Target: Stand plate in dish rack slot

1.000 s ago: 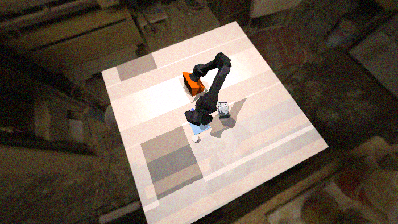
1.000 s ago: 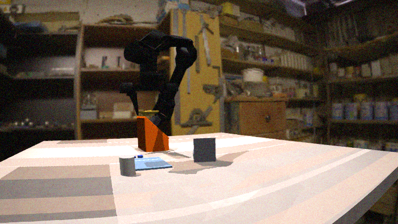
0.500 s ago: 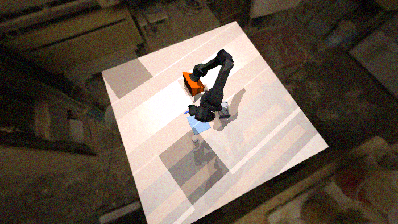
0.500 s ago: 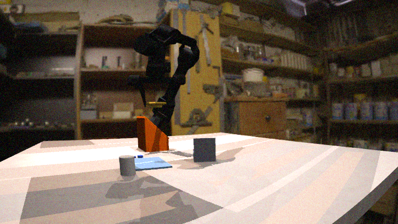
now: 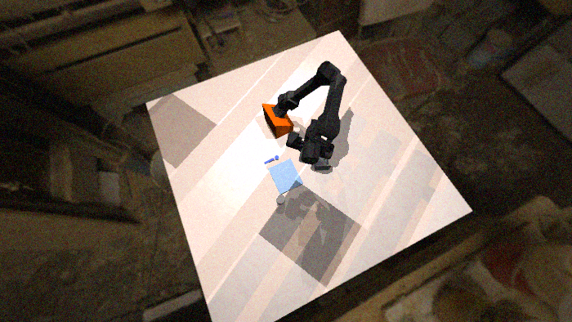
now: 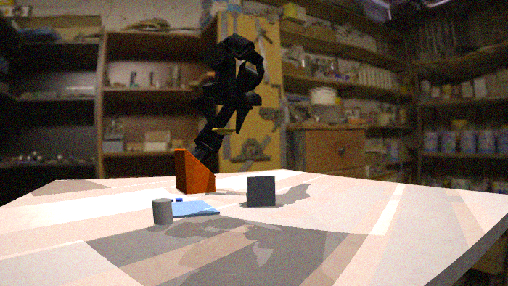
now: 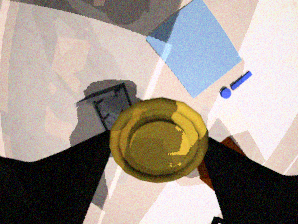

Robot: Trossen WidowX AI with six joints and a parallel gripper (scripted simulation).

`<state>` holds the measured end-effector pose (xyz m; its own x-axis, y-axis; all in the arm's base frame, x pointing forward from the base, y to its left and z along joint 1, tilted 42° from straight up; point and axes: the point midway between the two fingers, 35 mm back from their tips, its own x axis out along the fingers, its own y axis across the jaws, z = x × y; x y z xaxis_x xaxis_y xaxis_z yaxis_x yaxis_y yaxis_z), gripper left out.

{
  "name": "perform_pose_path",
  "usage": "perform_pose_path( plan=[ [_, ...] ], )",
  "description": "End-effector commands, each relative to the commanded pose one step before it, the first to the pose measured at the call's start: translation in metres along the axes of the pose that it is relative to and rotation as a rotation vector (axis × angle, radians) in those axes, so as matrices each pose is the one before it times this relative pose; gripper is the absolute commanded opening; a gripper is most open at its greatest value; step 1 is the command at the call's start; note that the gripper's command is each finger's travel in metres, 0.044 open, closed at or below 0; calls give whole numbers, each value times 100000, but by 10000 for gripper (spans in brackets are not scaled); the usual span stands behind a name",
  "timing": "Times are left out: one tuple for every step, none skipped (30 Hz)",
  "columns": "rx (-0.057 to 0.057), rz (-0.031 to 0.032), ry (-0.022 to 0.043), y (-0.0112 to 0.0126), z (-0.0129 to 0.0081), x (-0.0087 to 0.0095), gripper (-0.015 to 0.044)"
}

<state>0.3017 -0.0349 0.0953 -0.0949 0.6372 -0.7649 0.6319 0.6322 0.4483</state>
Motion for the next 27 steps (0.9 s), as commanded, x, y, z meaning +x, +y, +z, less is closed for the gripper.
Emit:
perform_pose_path(
  plan=[
    [12754, 461, 231, 928, -1589, -80, 0],
    [3454, 11, 16, 171, -440, -4, 0],
    [3453, 12, 20, 148, -447, -1, 0],
    [3452, 12, 24, 126, -452, 2, 0],
    [3451, 13, 29, 103, -456, 5, 0],
    [3450, 13, 33, 80, -459, 7, 0],
    [3450, 13, 38, 57, -462, 10, 0],
    [3449, 12, 42, 34, -462, 13, 0],
    [3448, 11, 47, 11, -462, 15, 0],
    [3447, 10, 51, -11, -460, 18, 0],
    [3446, 8, 56, -34, -458, 20, 0],
    [3446, 6, 60, -56, -454, 23, 0],
    [3445, 3, 64, -79, -449, 25, 0],
    [3444, 1, 68, -100, -443, 27, 0],
    [3443, -3, 72, -122, -436, 30, 0],
    [3442, -6, 76, -143, -427, 32, 0],
    [3442, -10, 80, -163, -418, 34, 0],
    [3442, -14, 84, -183, -408, 36, 0],
    [3441, -18, 87, -202, -397, 39, 0],
    [3440, -23, 90, -221, -385, 41, 0],
    [3440, -28, 93, -239, -372, 43, 0],
    [3439, -33, 96, -256, -358, 45, 0],
    [3438, -39, 98, -273, -343, 47, 0],
    [3438, -45, 100, -288, -328, 49, 0],
    [3437, -51, 102, -303, -312, 51, 0],
    [3436, -57, 103, -317, -295, 53, 0],
    [3437, -63, 104, -330, -277, 55, 0]
  ],
)
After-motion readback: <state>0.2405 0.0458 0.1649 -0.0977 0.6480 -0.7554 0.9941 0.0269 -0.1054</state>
